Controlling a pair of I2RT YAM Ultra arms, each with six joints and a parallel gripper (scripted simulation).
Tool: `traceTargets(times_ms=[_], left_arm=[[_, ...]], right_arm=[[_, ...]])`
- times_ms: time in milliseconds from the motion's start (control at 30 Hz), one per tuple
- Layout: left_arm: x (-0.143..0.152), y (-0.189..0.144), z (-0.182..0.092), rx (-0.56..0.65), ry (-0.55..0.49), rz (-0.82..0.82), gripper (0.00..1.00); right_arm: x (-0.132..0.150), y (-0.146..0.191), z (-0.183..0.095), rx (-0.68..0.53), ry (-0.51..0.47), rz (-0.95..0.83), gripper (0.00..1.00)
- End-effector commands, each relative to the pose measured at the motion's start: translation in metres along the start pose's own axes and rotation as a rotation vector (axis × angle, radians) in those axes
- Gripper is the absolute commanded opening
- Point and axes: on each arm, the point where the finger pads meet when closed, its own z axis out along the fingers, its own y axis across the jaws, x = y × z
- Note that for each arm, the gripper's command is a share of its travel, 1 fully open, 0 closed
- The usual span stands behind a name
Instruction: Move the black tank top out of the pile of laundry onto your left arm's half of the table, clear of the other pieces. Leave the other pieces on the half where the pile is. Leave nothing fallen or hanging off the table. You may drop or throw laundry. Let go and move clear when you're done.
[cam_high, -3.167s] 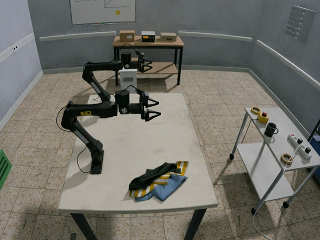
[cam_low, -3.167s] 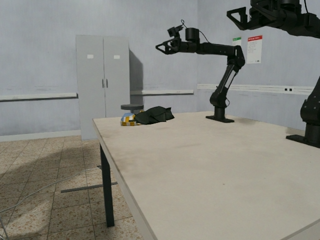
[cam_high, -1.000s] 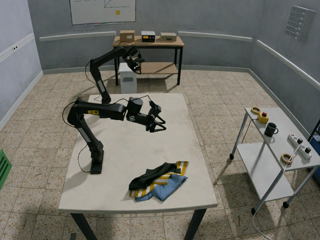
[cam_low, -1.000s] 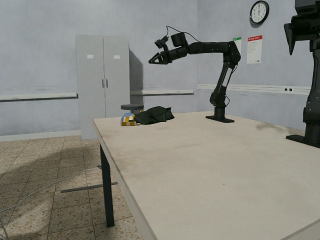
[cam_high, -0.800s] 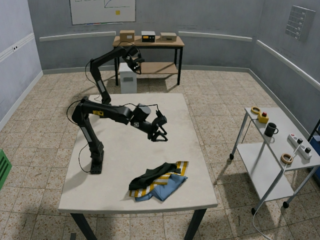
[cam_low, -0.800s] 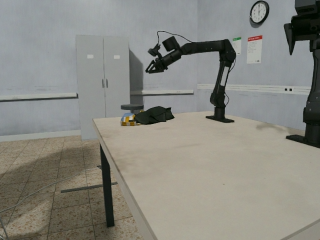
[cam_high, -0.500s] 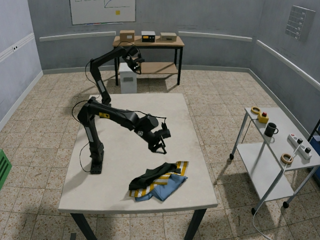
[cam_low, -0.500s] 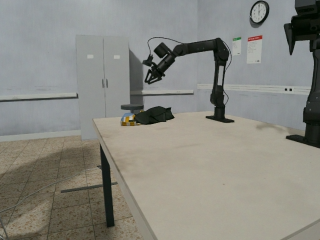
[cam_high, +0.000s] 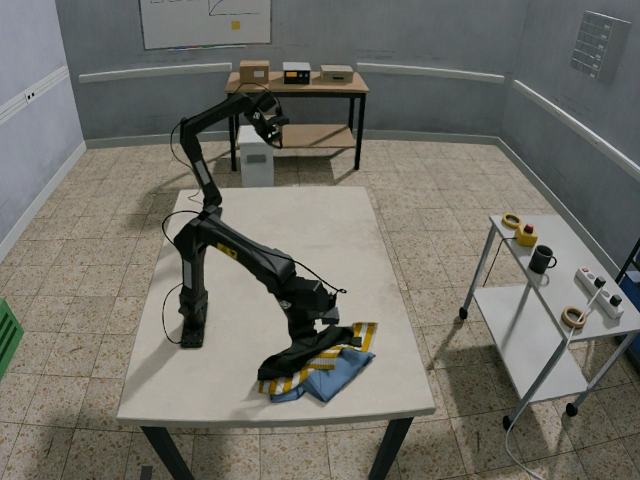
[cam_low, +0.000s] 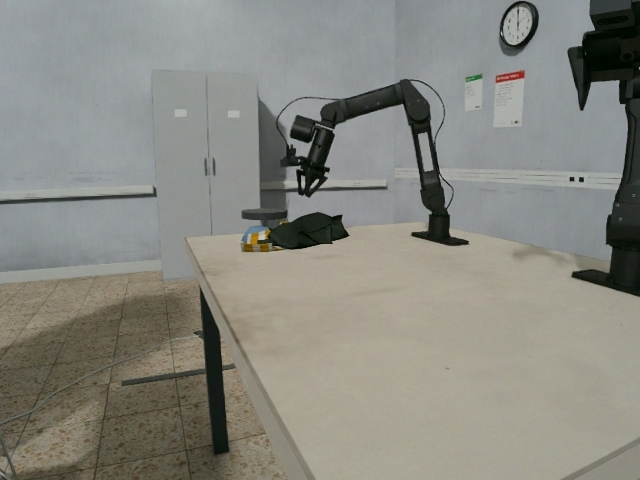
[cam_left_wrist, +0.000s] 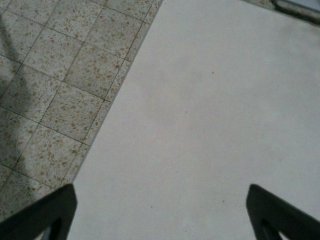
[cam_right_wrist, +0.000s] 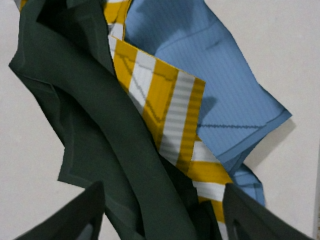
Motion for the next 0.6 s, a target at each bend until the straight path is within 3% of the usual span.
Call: traceTargets(times_ms=[0,33,333,367,567], left_arm=[[-0.004,0.0,-0.011,-0.003,-0.036,0.009,0.92],[-0.004,0.0,-0.011,-0.003,-0.036,0.009,0.92],[-0.004,0.0,-0.011,-0.003,-0.036,0.009,0.92],[-0.004,0.0,-0.011,-0.003,-0.036,0.009,0.92],[-0.004,0.0,-0.011,-0.003,-0.036,0.009,0.92]], right_arm=[[-0.014,-0.005,-0.023,0.016,-0.054,-0.012,0.6],[-0.004,-0.01,-0.004,0.003,-0.001,0.021,0.6],[-0.013,0.0,-0.023,0.021,-0.06,-0.007,0.6],[-0.002,-0.002,-0.006,0.006,-0.027,0.008,0.6],[0.0,-0.004,0.004,0.008,-0.03,0.011,0.6]])
